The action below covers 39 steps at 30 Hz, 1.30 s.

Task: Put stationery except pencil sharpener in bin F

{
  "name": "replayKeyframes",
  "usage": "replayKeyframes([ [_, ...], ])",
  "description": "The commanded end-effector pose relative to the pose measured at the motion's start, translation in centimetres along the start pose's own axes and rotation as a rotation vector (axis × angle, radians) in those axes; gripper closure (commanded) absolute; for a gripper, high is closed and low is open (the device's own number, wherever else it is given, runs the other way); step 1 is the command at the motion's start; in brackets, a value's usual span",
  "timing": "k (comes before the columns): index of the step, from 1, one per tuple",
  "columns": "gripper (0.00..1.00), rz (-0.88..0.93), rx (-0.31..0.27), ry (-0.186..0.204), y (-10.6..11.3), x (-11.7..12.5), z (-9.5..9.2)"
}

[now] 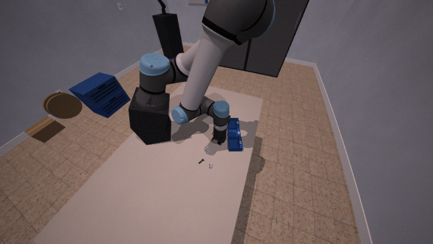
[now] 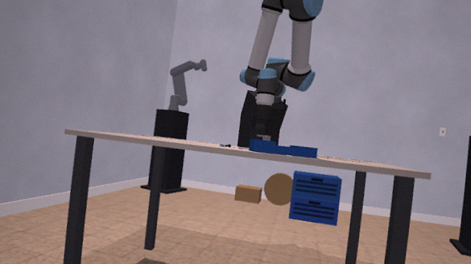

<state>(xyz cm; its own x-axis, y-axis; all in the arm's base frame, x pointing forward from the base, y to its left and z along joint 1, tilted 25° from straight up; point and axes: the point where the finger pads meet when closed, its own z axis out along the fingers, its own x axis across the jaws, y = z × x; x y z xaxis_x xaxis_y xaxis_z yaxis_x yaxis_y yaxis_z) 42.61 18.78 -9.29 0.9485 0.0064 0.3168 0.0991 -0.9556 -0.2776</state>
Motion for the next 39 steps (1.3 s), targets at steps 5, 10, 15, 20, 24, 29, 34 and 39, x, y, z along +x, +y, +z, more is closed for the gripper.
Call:
replayKeyframes([
  [5,0.25,0.000,-0.001,0.005,0.02,0.03,0.13],
  [10,0.55,0.000,-0.001,0.005,0.01,0.00,0.13],
  [15,0.55,0.000,-0.001,0.005,0.01,0.00,0.13],
  [20,0.55,0.000,-0.001,0.005,0.01,0.00,0.14],
  [24,0.55,0.000,-0.001,0.005,0.01,0.00,0.14],
  [29,0.55,0.000,-0.001,0.005,0.01,0.00,0.14],
  [34,0.55,0.000,-0.001,0.005,0.01,0.00,0.14],
  [39,0.55,0.000,-0.001,0.005,0.01,0.00,0.14],
])
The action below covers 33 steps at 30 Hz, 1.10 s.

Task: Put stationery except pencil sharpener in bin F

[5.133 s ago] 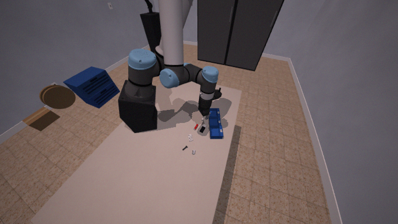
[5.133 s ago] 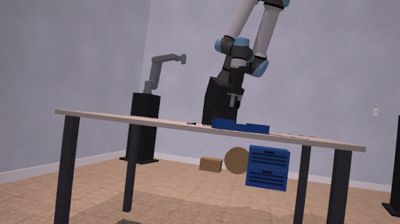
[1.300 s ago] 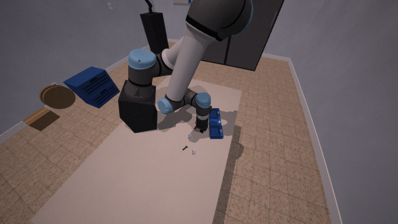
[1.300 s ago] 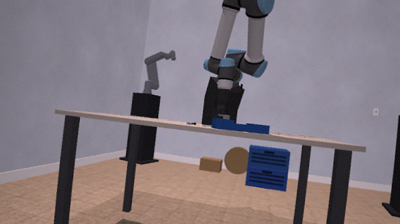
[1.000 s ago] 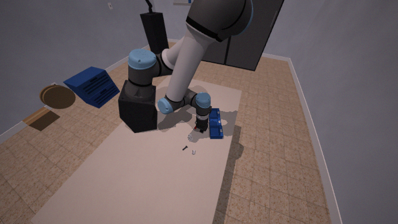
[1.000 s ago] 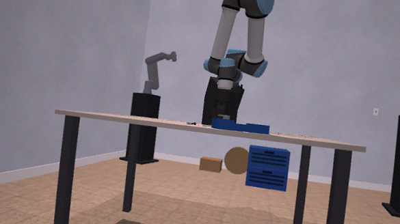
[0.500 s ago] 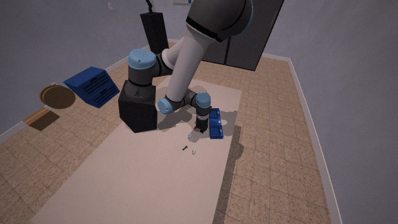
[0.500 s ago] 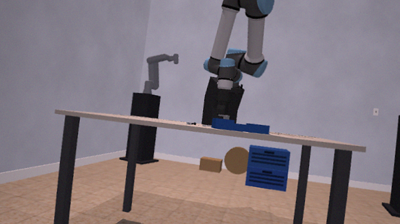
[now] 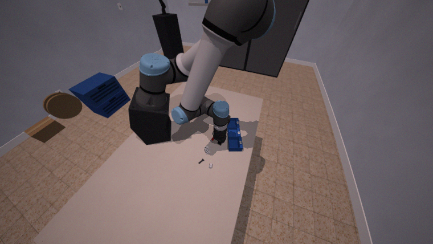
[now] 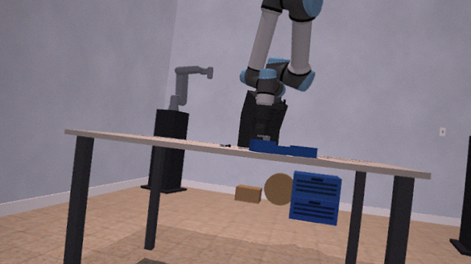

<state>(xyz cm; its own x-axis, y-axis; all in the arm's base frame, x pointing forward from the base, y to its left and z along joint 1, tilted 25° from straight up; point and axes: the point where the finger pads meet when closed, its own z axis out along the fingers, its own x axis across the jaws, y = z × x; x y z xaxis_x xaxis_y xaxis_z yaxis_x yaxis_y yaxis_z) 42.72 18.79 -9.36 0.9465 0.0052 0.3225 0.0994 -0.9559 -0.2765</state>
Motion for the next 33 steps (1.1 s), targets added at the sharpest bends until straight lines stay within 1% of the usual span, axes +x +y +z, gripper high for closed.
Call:
replayKeyframes([
  [1,0.55,0.001,0.000,-0.001,0.0,-0.1,0.0],
  [2,0.55,0.001,0.000,-0.001,0.0,-0.1,0.0],
  [8,0.55,0.002,0.000,-0.002,0.0,-0.2,-2.0],
  [10,0.55,0.002,0.000,-0.002,0.0,-0.2,-2.0],
  [22,0.55,0.002,0.000,-0.002,0.0,-0.2,-6.0],
  [33,0.55,0.001,0.000,-0.001,0.0,-0.1,-6.0],
])
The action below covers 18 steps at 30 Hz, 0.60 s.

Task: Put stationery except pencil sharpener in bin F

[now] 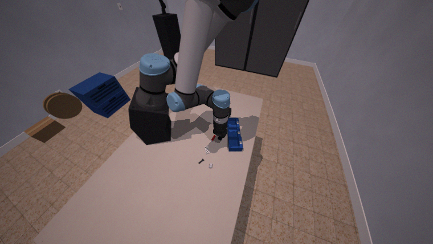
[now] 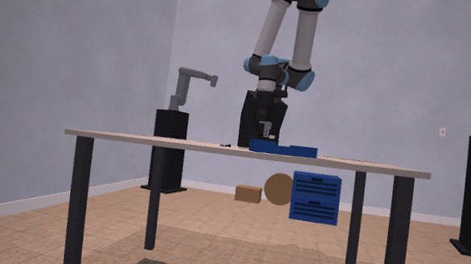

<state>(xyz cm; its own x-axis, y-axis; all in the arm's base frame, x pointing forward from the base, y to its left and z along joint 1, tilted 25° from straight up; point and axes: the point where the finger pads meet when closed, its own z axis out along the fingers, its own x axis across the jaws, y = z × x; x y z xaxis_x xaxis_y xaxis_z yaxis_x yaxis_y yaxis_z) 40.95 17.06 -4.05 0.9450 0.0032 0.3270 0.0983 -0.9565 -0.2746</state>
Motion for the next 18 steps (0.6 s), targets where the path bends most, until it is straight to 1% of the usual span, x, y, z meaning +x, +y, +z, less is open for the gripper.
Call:
replayKeyframes([
  [1,0.55,0.000,0.002,-0.006,-0.02,-0.11,-0.10],
  [11,0.55,0.000,0.002,-0.006,-0.02,-0.11,-0.10],
  [13,0.55,0.002,0.002,-0.007,0.00,-0.25,-0.85],
  [18,0.55,0.002,0.002,-0.007,0.01,-0.26,-0.85],
])
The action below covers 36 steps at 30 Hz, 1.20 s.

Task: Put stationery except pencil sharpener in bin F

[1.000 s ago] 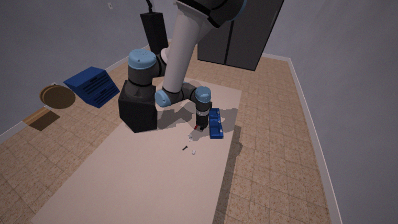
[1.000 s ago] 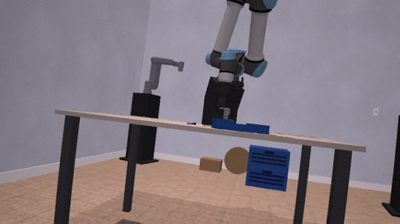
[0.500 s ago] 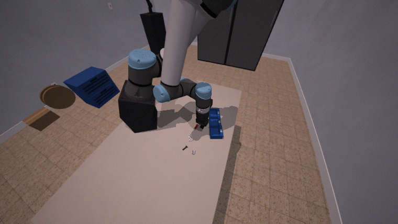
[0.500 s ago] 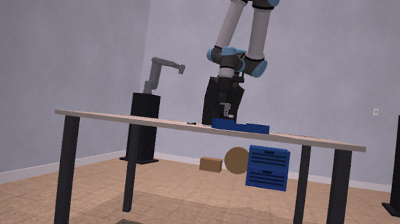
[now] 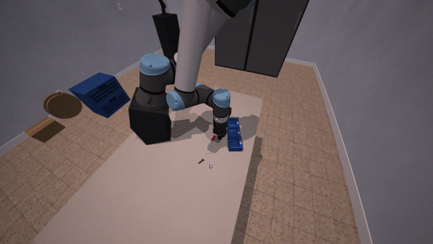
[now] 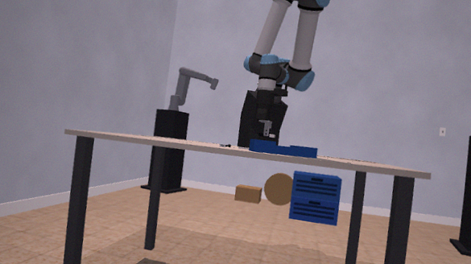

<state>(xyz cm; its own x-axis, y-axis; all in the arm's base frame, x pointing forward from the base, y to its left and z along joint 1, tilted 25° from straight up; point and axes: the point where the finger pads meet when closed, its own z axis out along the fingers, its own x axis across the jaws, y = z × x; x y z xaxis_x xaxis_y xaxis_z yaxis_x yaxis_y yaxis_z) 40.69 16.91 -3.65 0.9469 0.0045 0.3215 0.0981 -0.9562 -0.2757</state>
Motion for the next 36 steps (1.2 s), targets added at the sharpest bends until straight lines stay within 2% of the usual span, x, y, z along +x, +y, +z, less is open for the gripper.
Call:
replayKeyframes([
  [1,0.55,0.001,0.001,-0.001,0.0,-0.1,-0.4],
  [3,0.55,-0.003,0.000,0.003,-0.6,0.5,-0.4],
  [6,0.55,-0.155,0.000,0.003,-2.1,1.5,-0.4],
  [8,0.55,-0.179,0.000,0.002,-3.1,2.1,-0.4],
  [10,0.55,-0.179,0.000,0.002,-3.1,2.1,-0.4],
  [11,0.55,-0.241,0.001,0.003,-3.6,2.5,-0.4],
  [21,0.55,-0.456,0.002,0.005,-8.6,5.6,-0.3],
  [27,0.55,-0.493,0.001,0.000,-9.1,6.0,-0.3],
  [36,0.55,-0.488,0.001,-0.003,-8.1,5.1,-0.3],
])
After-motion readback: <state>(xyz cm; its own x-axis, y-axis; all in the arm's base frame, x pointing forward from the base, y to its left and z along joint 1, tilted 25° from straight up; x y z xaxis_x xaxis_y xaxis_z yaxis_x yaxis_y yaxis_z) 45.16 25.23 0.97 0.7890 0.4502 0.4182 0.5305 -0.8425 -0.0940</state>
